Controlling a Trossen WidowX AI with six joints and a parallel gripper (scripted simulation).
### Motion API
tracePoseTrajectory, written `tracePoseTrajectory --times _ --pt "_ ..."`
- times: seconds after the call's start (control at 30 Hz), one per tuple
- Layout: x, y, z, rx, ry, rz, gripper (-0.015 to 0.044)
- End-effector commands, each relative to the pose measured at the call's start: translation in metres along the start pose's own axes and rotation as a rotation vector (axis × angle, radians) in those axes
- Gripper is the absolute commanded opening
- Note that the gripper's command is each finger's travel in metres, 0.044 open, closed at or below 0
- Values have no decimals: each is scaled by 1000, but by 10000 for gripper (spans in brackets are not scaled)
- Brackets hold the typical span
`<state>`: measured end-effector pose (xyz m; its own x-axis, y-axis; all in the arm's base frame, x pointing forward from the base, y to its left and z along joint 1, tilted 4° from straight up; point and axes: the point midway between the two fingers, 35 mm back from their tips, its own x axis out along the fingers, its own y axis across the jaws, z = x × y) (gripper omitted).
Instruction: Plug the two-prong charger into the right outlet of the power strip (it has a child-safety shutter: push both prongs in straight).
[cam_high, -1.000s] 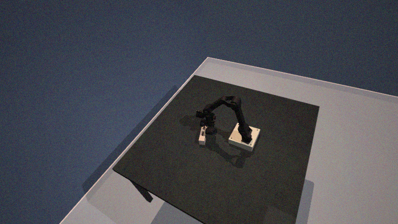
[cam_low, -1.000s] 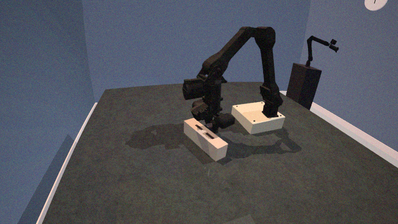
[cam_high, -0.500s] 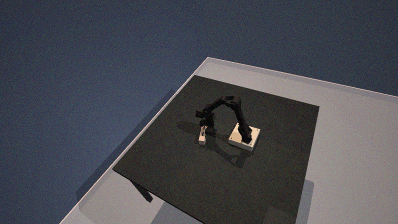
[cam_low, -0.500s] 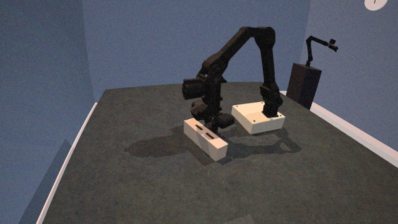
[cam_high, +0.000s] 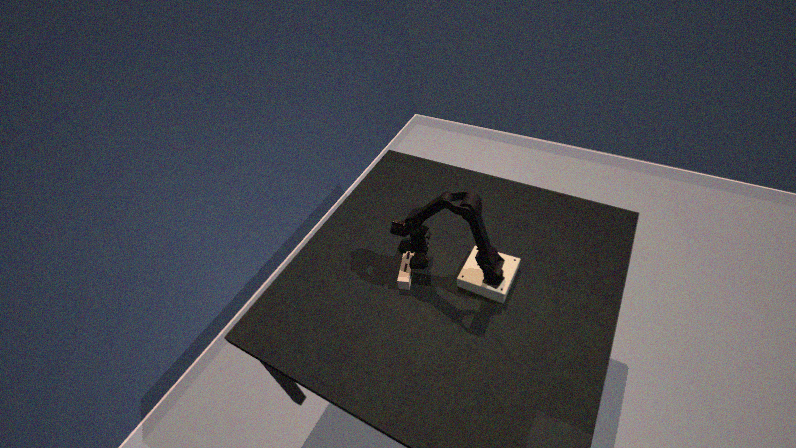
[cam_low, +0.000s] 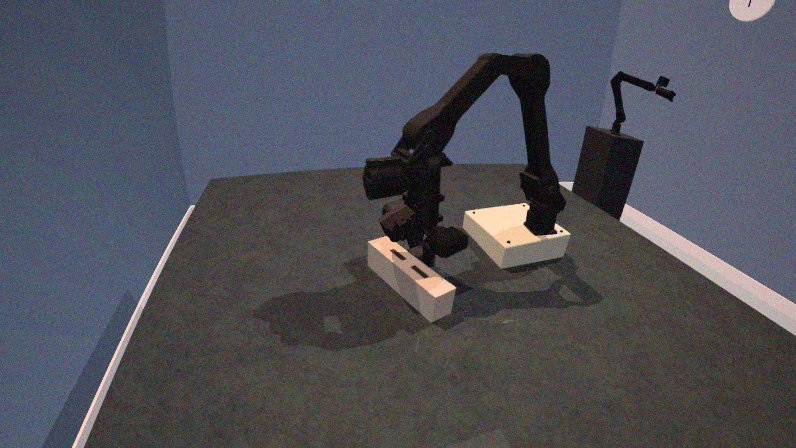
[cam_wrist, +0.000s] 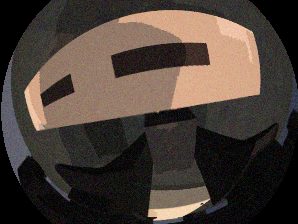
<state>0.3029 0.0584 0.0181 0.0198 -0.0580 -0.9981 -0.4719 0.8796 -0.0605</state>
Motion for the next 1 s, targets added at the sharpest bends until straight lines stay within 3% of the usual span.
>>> tracePoseTrajectory --times 0.0,0.97 --pt "-2 0 3 6 -5 0 0" --pt "-3 0 7 6 -5 0 0"
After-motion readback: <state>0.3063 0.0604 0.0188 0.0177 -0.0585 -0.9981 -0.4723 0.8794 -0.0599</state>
